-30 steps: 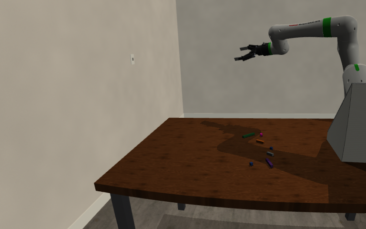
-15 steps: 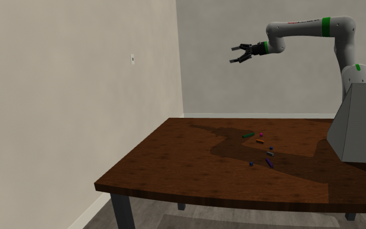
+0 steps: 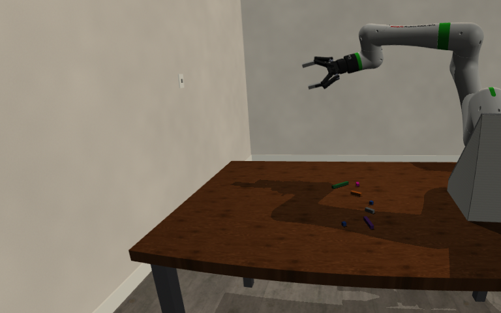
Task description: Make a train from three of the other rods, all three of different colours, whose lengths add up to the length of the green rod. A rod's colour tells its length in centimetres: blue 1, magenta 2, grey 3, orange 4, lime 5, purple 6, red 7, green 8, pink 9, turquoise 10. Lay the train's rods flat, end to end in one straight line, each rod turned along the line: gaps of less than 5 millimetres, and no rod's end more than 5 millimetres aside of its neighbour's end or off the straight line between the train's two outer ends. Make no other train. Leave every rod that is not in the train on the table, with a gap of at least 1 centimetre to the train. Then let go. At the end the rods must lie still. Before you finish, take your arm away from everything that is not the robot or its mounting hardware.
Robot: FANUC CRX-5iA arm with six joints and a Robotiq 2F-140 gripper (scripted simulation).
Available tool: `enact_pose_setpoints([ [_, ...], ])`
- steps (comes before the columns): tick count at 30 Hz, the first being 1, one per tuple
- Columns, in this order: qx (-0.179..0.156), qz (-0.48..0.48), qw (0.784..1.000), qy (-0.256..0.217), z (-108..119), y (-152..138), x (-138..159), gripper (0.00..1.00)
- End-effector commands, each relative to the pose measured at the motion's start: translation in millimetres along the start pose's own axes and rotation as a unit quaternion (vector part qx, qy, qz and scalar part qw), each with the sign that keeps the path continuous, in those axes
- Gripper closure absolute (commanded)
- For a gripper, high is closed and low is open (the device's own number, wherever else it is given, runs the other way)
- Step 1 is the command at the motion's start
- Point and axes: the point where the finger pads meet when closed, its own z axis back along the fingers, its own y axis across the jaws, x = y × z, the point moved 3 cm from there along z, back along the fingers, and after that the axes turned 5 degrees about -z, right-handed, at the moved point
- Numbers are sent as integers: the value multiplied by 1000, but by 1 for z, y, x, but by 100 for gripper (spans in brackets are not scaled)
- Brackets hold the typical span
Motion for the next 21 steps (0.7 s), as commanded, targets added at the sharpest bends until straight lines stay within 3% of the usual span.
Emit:
enact_pose_setpoints([
  [1, 42, 44, 998, -33, -11, 26, 31, 0],
  [12, 146, 173, 967, -119, -20, 101, 115, 0],
  [14, 146, 173, 967, -119, -20, 101, 115, 0],
  [15, 171, 208, 952, -144, -19, 121, 136, 0],
  [21, 217, 276, 916, -195, -10, 159, 174, 0],
])
